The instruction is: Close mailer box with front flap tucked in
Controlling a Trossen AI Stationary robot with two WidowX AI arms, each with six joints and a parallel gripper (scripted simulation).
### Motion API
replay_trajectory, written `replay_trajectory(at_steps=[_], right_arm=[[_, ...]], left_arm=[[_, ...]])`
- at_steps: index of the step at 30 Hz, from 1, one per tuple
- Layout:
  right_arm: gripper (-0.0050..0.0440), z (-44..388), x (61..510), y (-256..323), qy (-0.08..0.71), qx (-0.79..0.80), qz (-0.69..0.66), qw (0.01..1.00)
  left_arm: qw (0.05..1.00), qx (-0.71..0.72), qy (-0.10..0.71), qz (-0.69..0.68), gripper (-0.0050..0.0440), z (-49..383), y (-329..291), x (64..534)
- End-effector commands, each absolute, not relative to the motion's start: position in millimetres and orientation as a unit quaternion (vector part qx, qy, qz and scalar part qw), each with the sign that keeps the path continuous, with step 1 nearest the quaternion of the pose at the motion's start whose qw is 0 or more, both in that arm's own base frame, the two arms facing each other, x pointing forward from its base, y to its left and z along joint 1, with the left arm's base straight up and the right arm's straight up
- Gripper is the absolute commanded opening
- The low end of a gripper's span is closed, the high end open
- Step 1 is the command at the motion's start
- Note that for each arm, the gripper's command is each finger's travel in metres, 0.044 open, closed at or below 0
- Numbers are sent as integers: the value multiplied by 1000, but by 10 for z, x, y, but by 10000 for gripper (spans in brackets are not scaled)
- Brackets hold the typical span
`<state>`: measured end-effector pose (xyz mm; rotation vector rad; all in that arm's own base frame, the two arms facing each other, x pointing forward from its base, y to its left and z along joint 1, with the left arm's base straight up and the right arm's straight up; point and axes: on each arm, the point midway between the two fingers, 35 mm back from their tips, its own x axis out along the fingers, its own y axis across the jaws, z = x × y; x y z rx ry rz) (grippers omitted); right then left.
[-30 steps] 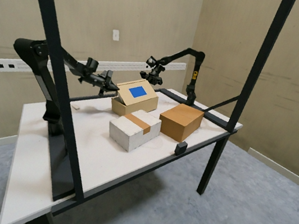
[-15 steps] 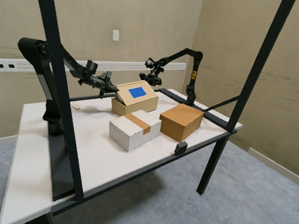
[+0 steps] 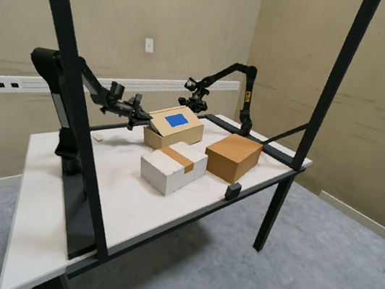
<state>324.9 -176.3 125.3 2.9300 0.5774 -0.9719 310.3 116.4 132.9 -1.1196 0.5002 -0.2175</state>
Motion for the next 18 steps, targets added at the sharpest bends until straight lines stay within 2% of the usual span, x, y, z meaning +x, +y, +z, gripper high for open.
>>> replay_trajectory(at_steps=[1, 18], right_arm=[[-50, 1282, 3277, -1769, 189, 933, -307, -12], [-50, 1129, 3275, -1791, 204, 928, -307, -61]], left_arm=[[810, -532, 225, -105, -50, 1329, 1203, 3095], [784, -570, 214, -122, -50, 1197, 1252, 3089]])
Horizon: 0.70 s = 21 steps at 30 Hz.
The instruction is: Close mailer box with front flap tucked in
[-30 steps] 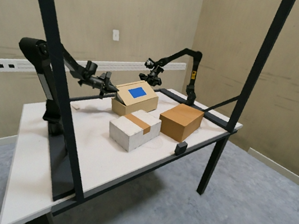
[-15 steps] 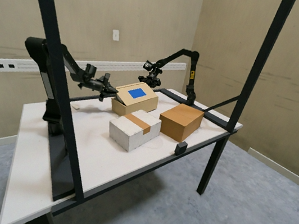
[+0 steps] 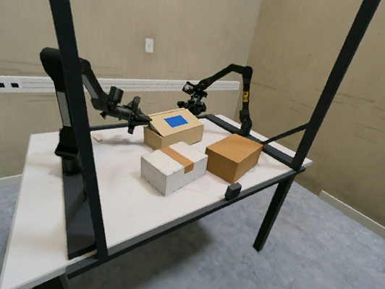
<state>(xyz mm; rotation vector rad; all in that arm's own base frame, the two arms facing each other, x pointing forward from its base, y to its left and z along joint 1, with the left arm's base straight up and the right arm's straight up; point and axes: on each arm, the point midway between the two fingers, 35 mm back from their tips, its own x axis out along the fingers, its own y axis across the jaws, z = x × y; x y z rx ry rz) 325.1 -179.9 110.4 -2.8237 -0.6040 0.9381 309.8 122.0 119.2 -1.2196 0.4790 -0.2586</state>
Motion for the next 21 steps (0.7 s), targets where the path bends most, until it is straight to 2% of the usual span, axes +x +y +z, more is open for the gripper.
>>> replay_trajectory(at_steps=[1, 19, 20, 21], right_arm=[[-50, 1115, 3275, -1800, -205, -927, 306, 66], [-50, 1030, 3266, -1788, -212, -923, 309, 92], [24, 1030, 3270, -1783, -213, -922, 309, 91], [48, 1030, 3273, -1779, -213, -922, 309, 91]], left_arm=[[781, -574, 212, -124, -50, 1191, 1257, 3091], [786, -568, 208, -127, -50, 1231, 1270, 3106], [786, -568, 208, -127, -50, 1231, 1270, 3106], [786, -568, 208, -127, -50, 1231, 1270, 3106]])
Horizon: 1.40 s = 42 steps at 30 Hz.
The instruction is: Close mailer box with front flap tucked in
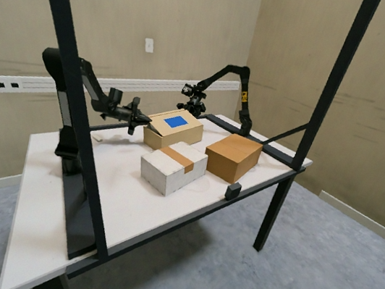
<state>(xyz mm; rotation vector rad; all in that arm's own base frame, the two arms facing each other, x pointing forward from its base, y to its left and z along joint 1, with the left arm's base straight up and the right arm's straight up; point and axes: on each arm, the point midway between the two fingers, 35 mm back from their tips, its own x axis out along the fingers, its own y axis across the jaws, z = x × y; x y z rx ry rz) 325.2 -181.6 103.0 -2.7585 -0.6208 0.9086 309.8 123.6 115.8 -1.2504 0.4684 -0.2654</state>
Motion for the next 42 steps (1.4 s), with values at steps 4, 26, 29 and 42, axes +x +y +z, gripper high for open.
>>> replay_trajectory(at_steps=[4, 26, 29, 42], right_arm=[[136, 1030, 3276, -1785, -214, -923, 309, 89], [300, 1343, 2921, -2053, -210, -926, 304, 81], [300, 1344, 2889, -2073, -210, -925, 306, 83], [108, 1394, 2758, -2066, -252, -910, 324, -55]], left_arm=[[787, -567, 208, -127, -50, 1240, 1269, 3113], [787, -567, 208, -127, -50, 1240, 1269, 3113], [787, -567, 208, -127, -50, 1240, 1269, 3113], [787, -567, 208, -127, -50, 1240, 1269, 3113]])
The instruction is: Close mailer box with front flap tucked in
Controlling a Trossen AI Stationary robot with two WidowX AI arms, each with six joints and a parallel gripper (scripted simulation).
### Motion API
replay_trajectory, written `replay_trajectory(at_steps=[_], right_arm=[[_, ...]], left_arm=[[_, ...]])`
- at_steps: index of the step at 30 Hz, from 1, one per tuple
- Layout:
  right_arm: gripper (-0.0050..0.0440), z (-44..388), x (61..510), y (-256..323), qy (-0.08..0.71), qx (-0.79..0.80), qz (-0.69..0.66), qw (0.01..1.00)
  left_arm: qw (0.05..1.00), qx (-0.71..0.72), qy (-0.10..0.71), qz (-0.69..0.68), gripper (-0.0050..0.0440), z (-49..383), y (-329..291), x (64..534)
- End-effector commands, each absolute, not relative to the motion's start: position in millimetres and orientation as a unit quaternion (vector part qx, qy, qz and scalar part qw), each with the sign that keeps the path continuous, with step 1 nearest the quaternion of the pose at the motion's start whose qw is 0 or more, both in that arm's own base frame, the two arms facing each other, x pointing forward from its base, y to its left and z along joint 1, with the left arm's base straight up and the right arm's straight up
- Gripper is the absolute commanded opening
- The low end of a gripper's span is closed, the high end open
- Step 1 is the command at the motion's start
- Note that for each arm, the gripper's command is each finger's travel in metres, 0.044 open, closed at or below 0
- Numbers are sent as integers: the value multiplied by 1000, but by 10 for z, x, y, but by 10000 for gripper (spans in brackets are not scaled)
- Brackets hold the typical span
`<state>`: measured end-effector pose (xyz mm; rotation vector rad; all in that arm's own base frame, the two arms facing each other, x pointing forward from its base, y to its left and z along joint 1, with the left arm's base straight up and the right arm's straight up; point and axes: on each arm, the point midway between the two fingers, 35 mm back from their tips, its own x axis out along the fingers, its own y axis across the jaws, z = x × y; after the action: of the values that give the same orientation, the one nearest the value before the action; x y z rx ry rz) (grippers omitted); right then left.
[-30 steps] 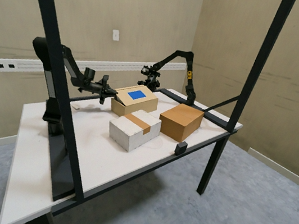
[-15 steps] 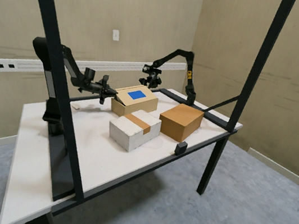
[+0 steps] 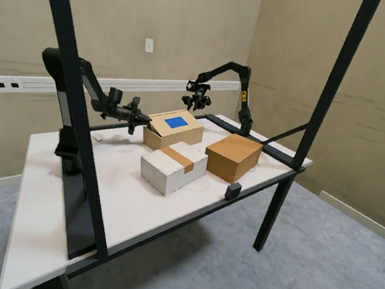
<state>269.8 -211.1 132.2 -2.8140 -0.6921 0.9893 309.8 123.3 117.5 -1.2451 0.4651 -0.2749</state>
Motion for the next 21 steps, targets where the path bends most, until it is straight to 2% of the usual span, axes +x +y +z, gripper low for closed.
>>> replay_trajectory(at_steps=[1, 2, 4, 7, 19, 21], right_arm=[[84, 1402, 2769, -2060, -258, -906, 325, -87], [60, 1392, 2778, -2058, -264, -901, 325, -112], [60, 1392, 2778, -2058, -264, -901, 325, -112], [0, 1350, 2797, -2042, -283, -882, 328, -188], [0, 1296, 2900, -2061, -343, -763, 319, -446], [0, 1296, 2900, -2061, -343, -763, 319, -446]], left_arm=[[787, -567, 208, -127, -50, 1240, 1269, 3113], [787, -567, 208, -127, -50, 1240, 1269, 3113], [787, -567, 208, -127, -50, 1240, 1269, 3113], [787, -567, 208, -127, -50, 1240, 1269, 3113], [787, -567, 208, -127, -50, 1240, 1269, 3113], [787, -567, 208, -127, -50, 1240, 1269, 3113]])
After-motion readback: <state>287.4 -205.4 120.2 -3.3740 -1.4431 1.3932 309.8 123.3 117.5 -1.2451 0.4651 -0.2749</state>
